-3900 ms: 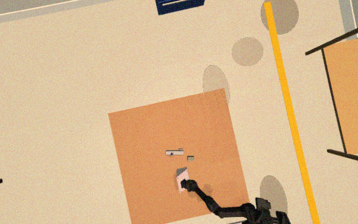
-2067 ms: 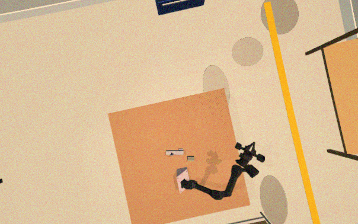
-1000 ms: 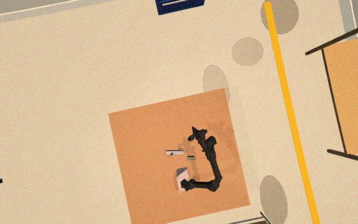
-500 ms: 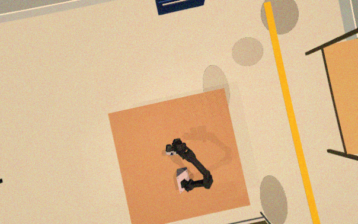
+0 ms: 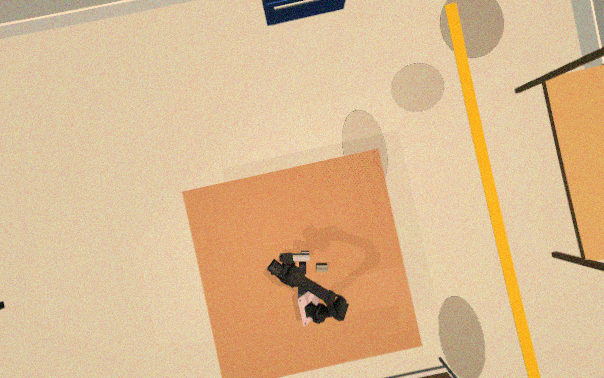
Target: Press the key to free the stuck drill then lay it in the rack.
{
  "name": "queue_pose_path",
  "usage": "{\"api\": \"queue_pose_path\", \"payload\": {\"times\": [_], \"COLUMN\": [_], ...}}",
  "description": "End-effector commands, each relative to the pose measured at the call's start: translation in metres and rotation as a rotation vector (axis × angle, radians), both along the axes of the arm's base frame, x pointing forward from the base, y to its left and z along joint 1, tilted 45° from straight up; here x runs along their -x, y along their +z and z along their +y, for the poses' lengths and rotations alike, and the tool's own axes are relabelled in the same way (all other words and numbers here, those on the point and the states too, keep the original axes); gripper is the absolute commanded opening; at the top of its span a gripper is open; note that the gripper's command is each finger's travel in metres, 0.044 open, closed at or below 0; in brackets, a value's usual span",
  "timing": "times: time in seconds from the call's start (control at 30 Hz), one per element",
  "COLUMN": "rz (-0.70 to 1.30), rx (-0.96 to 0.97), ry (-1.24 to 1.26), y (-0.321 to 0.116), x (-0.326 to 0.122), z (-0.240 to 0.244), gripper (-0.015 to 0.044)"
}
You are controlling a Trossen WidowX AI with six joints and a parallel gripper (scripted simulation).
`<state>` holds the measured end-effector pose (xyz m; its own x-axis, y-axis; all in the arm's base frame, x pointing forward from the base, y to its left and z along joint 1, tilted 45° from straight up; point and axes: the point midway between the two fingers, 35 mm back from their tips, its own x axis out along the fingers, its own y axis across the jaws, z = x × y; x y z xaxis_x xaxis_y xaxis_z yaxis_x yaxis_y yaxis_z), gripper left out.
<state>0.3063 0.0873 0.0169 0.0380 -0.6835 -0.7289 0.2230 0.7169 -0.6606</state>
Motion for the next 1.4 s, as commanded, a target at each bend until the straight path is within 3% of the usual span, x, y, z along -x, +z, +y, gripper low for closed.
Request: {"api": "queue_pose_path", "payload": {"times": [0.0,1.37], "rz": [0.002,0.004], "rx": [0.003,0.02], "ry": [0.0,-0.007], "y": [-0.001,-0.018], "x": [0.0,0.0], "z": [0.0,-0.018], "gripper": [0.0,0.0]}}
